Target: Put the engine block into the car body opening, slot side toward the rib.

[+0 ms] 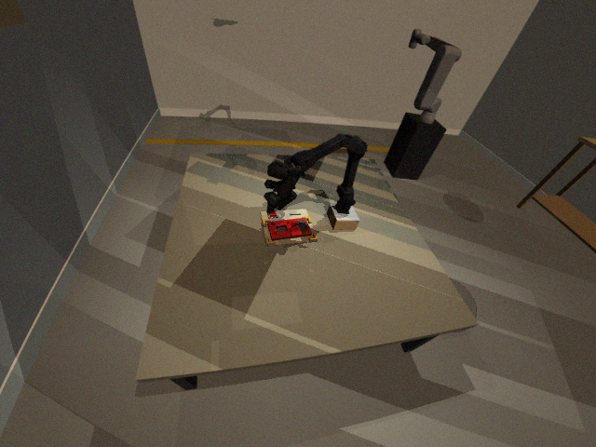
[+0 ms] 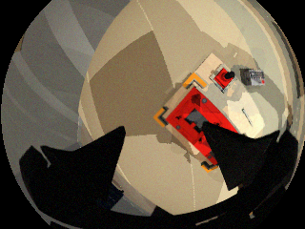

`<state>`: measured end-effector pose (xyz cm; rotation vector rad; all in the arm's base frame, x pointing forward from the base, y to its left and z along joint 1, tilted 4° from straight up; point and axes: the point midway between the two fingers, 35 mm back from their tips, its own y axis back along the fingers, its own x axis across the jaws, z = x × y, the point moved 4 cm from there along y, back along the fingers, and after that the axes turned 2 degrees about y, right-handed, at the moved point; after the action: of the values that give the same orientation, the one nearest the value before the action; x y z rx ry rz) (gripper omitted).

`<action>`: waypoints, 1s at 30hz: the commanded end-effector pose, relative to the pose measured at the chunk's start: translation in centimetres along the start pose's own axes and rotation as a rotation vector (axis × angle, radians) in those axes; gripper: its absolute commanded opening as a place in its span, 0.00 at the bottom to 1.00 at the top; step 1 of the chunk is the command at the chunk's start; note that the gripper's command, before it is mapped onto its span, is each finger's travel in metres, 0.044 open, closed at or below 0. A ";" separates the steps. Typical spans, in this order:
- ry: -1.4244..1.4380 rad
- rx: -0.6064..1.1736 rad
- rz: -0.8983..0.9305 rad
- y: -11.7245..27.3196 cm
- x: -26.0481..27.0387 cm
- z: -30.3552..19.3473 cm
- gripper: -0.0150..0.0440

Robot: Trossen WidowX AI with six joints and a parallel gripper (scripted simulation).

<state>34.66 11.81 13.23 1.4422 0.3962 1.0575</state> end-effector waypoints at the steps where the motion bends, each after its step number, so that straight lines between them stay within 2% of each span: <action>1: -0.125 -0.008 -0.045 -0.2 -1.2 1.3 1.00; 30: -1.033 -0.103 -0.353 0.3 -12.5 7.7 1.00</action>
<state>34.32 -1.34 10.34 1.5611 -0.1049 0.0703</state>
